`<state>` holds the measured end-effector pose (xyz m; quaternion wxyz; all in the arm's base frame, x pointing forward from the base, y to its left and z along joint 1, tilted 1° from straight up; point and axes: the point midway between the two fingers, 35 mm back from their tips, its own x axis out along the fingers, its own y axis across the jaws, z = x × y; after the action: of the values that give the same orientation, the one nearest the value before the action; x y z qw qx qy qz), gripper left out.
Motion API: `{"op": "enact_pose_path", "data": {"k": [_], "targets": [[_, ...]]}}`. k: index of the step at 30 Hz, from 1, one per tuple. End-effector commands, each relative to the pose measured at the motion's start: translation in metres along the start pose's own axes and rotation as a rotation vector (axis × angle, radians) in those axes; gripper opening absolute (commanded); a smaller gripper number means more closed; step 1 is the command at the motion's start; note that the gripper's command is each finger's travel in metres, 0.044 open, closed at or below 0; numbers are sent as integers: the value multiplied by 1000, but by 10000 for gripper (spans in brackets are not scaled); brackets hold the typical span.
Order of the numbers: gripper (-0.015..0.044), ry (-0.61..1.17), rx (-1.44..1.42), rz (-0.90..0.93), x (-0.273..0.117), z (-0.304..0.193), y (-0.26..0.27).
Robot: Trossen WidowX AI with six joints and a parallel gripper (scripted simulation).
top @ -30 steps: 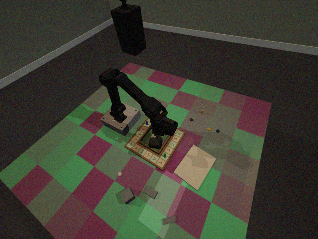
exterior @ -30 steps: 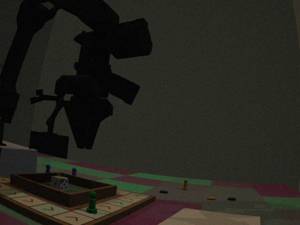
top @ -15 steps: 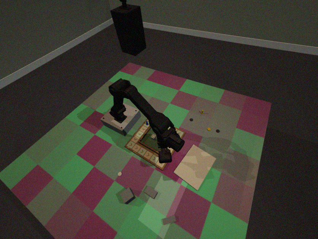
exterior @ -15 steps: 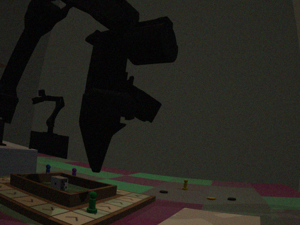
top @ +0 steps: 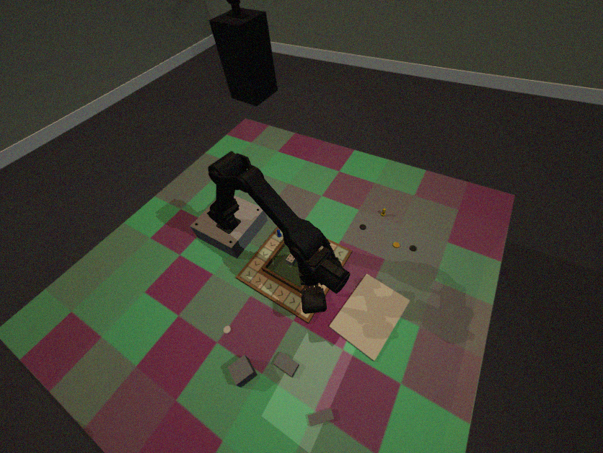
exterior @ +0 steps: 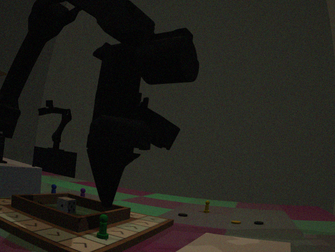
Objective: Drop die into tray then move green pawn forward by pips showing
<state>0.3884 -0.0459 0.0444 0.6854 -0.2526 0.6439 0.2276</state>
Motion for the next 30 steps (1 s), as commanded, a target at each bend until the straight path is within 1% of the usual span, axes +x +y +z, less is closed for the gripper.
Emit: {"op": "enact_pose_path", "data": {"k": [1,21,27,30], "targets": [[200,2,-6,10,10,0,2],[200,2,-6,11,40,0,3],[43,2,-6,11,40,0,3],[23,2,-6,11,40,0,3]]}}
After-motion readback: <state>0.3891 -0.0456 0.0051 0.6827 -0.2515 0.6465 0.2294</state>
